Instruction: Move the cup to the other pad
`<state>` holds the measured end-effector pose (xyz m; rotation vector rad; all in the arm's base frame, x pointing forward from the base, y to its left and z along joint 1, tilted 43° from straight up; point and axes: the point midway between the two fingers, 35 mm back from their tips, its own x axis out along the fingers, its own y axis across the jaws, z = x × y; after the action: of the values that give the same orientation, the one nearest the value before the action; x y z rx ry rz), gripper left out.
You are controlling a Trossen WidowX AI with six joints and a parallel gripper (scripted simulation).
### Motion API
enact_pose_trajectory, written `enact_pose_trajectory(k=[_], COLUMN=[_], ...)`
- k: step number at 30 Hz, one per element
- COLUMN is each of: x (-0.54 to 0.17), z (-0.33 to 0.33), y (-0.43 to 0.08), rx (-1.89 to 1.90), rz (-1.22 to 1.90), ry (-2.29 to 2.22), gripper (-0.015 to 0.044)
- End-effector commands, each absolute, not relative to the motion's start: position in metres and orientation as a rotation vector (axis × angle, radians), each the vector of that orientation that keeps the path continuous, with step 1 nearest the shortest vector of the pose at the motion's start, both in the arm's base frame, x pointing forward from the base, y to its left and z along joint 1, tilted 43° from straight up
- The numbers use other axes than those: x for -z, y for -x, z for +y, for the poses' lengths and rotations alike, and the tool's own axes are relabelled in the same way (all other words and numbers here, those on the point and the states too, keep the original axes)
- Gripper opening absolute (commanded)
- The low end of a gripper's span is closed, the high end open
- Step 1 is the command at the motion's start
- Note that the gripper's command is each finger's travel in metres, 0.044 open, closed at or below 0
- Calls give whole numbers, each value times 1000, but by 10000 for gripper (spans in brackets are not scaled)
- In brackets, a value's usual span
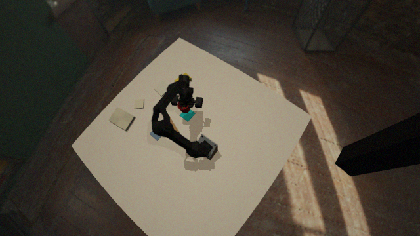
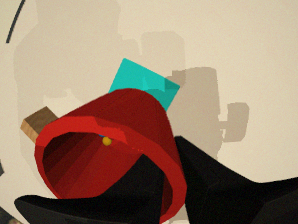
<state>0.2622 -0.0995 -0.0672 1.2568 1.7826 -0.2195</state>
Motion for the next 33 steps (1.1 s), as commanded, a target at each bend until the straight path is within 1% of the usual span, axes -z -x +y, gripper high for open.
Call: enact_pose_trajectory(k=[1, 33], x=[76, 119], z=[-92, -53], y=[-260, -255], rx=[221, 218], rz=[1797, 1797], ry=[-1268, -1269], gripper=[0, 0])
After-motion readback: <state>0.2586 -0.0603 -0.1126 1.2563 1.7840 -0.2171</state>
